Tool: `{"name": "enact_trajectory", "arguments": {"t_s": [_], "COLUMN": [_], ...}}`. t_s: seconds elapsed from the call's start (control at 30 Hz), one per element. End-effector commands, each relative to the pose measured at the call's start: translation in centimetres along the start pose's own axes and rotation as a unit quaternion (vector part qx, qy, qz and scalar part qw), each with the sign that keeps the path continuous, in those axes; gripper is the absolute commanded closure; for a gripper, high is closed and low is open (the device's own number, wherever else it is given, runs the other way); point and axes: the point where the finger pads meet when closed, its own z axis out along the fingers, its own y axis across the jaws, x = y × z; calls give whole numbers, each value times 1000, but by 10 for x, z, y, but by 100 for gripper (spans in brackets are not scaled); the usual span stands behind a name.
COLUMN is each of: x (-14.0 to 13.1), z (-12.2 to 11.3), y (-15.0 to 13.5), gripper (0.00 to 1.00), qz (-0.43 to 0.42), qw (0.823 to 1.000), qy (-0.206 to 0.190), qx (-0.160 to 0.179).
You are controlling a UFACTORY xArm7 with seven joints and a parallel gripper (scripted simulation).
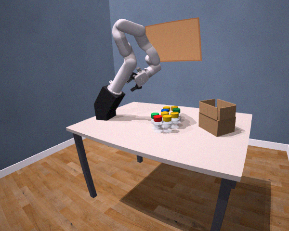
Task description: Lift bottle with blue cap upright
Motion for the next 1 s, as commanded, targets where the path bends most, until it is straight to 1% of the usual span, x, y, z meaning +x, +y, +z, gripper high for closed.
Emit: {"name": "enact_trajectory", "arguments": {"t_s": [0.0, 0.53, 0.57, 0.77, 0.97], "x": [0, 0, 0, -4, -13], "z": [-1, -1, -1, -7, -21], "y": [0, 0, 1, 6, 18], "gripper": [0, 0, 21, 21, 21], "qz": [0, 0, 0, 2, 6], "qw": [1000, 1000, 1000, 1000, 999], "qy": [0, 0, 0, 3, 8], "qx": [-1, -1, -2, -18, -54]}}
